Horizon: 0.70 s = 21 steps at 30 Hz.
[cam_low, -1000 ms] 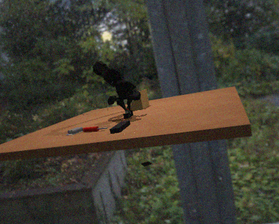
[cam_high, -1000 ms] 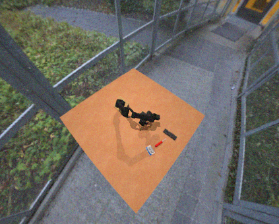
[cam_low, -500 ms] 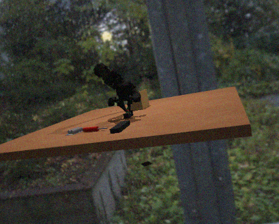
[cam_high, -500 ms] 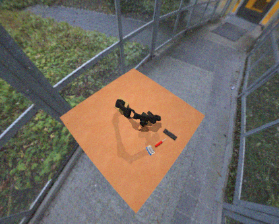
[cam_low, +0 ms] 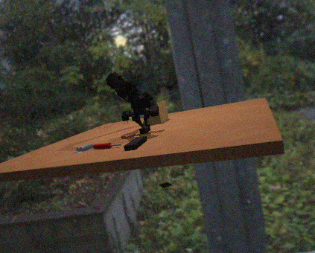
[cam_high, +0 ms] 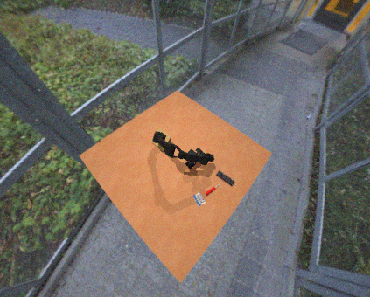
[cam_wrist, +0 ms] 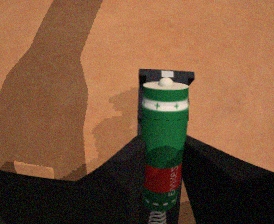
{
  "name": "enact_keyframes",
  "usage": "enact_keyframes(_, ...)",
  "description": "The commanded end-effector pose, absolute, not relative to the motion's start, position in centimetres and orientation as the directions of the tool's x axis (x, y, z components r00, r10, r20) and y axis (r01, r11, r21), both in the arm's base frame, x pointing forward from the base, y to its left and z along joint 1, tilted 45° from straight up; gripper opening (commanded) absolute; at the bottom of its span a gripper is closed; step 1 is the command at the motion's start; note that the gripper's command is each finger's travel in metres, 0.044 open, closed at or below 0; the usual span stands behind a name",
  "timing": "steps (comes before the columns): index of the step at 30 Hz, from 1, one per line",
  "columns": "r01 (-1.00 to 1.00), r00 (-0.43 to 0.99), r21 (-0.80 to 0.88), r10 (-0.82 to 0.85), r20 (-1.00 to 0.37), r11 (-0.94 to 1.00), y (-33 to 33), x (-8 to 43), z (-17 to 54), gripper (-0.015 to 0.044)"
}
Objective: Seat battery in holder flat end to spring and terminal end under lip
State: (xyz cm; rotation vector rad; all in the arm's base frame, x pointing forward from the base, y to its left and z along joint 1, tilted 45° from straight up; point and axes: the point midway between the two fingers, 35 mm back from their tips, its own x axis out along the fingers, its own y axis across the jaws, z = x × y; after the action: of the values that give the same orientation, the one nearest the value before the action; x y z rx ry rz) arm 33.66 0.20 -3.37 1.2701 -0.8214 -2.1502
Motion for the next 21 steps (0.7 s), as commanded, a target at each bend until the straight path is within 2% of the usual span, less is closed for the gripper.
enact_keyframes(1,0.123,-0.434,0.711,-0.681,-0.589,-0.693,0.2,34.0,-3.6,0.0062)
enact_keyframes(21,0.117,-0.403,0.704,-0.681,-0.611,-0.701,0.2,35.2,-3.7,0.0062)
